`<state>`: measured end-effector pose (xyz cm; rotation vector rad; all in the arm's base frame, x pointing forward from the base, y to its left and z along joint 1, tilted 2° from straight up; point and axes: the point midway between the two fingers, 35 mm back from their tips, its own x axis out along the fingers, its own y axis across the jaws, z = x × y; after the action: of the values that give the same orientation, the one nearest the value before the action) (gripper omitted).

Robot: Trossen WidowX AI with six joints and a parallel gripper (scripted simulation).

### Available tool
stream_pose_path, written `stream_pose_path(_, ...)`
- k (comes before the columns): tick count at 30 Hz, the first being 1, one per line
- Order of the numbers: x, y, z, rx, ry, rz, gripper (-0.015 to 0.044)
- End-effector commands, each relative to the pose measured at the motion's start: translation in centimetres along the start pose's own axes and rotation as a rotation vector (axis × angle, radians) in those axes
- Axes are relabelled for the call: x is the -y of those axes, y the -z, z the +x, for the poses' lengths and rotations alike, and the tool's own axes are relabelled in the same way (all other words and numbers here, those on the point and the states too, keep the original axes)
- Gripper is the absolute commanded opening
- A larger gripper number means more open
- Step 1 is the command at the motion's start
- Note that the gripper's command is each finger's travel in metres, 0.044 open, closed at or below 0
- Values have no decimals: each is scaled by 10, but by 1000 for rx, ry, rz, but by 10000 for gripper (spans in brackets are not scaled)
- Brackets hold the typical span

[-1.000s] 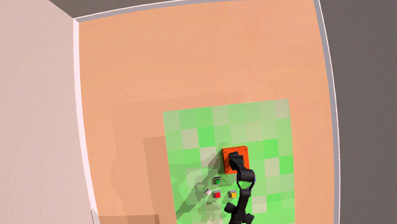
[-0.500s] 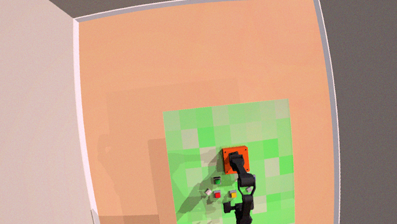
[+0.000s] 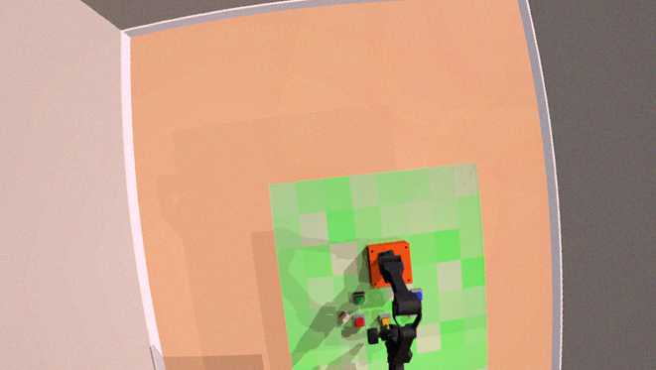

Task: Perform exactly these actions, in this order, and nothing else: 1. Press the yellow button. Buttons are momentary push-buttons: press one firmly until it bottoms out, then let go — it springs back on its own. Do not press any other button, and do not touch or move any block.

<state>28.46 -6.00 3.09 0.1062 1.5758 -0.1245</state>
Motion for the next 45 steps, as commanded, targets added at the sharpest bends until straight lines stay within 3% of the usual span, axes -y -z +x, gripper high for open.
stream_pose_path(1, 1, 0, 0, 2, 5, -5, 20)
stream_pose_path(26, 1, 0, 33, 2, 5, -5, 20)
stream_pose_path(45, 1, 0, 34, 2, 5, -5, 20)
